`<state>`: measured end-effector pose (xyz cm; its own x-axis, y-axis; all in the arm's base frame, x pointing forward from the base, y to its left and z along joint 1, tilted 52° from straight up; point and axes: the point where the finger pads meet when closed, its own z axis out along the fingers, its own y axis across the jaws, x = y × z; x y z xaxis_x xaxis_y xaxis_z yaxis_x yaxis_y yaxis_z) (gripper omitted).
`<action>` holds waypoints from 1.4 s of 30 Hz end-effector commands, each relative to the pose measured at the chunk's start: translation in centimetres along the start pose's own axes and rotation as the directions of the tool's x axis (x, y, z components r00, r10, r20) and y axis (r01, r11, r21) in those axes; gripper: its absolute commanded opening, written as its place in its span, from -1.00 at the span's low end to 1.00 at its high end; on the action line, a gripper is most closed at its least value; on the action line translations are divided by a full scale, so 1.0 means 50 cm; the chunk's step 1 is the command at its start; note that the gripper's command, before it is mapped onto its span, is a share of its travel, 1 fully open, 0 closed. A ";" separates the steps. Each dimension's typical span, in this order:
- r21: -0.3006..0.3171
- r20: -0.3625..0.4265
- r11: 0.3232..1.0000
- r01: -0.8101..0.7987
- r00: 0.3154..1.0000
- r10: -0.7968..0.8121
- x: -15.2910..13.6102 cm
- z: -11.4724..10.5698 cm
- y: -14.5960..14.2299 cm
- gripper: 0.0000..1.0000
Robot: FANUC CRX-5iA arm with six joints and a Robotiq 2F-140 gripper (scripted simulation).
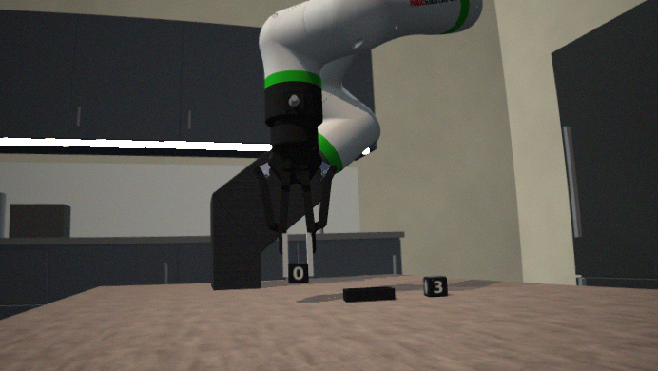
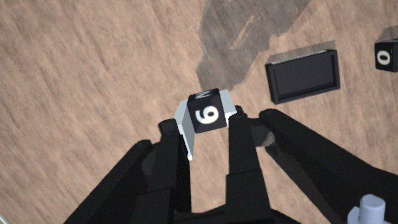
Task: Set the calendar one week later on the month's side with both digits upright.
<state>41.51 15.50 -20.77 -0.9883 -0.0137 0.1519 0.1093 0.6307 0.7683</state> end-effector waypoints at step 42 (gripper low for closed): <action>0.000 0.001 1.000 0.000 1.000 0.000 -0.001 0.052 0.000 -0.68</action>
<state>41.27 17.54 -22.41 -0.9884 -0.0137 0.1515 0.1090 0.6304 0.7685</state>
